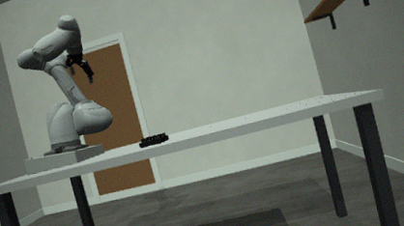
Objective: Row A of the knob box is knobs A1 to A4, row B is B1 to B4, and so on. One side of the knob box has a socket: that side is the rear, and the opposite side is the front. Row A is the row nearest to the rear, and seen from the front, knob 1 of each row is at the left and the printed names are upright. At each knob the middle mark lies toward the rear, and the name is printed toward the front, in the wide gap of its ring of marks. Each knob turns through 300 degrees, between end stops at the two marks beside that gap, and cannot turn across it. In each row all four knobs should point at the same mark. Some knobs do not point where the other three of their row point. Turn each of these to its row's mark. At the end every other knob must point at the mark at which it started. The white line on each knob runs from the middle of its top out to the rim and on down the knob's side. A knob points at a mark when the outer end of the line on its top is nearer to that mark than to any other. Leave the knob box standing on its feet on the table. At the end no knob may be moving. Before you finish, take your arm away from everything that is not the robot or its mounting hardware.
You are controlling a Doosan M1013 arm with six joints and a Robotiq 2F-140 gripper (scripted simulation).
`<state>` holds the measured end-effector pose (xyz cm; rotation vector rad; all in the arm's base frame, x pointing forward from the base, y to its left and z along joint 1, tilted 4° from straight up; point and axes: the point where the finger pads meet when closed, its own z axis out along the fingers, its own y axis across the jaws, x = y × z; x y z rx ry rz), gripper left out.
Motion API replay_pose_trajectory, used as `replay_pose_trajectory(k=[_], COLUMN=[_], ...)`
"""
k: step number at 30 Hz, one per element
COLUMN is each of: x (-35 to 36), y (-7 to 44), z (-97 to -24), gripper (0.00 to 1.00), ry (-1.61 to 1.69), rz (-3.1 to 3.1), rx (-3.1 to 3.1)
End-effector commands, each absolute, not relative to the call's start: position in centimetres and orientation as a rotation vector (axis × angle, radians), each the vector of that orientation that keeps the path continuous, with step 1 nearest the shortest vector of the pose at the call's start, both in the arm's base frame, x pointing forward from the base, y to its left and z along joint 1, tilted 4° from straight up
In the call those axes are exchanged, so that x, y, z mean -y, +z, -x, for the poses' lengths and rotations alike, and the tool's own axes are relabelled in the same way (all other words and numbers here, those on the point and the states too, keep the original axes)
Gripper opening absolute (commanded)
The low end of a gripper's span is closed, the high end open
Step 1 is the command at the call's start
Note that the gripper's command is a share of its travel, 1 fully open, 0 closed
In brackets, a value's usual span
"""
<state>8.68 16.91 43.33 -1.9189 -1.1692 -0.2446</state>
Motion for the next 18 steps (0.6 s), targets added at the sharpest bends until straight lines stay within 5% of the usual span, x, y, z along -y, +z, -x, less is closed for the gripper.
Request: replay_pose_trajectory(k=[1, 18], x=[-14.9, -4.0], y=[41.6, 31.7], z=[-12.1, -25.6], gripper=[1.0, 1.0], ry=[-0.214, -0.088], rz=[2.016, 2.441], rx=[1.085, 0.673])
